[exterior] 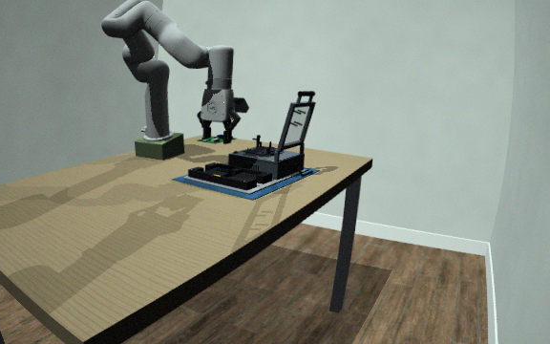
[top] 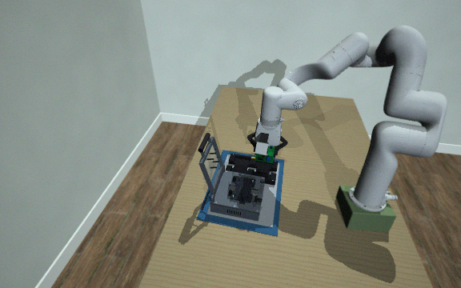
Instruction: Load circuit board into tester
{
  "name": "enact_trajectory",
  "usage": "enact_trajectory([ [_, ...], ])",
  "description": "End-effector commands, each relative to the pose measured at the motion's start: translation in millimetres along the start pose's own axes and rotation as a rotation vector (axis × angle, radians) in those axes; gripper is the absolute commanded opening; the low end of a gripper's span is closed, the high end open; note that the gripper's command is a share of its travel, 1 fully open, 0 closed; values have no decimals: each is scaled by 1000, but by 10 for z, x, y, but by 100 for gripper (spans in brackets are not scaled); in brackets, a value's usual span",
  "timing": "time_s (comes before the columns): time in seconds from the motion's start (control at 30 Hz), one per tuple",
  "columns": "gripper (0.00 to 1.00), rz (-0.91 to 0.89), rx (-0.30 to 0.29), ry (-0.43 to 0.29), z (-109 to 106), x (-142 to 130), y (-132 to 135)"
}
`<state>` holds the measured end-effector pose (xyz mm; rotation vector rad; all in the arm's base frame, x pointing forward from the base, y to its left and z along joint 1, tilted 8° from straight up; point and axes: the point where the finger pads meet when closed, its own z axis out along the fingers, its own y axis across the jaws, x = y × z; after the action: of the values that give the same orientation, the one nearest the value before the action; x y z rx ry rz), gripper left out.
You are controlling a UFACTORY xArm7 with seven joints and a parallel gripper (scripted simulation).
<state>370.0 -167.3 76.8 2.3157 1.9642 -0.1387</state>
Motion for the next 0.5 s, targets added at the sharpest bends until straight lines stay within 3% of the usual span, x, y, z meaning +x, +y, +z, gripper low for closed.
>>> enact_trajectory([
  [0.0,79,-1,-3,-1,-11,0,12],
  [0.47,79,-26,-3,-1,-11,0,12],
])
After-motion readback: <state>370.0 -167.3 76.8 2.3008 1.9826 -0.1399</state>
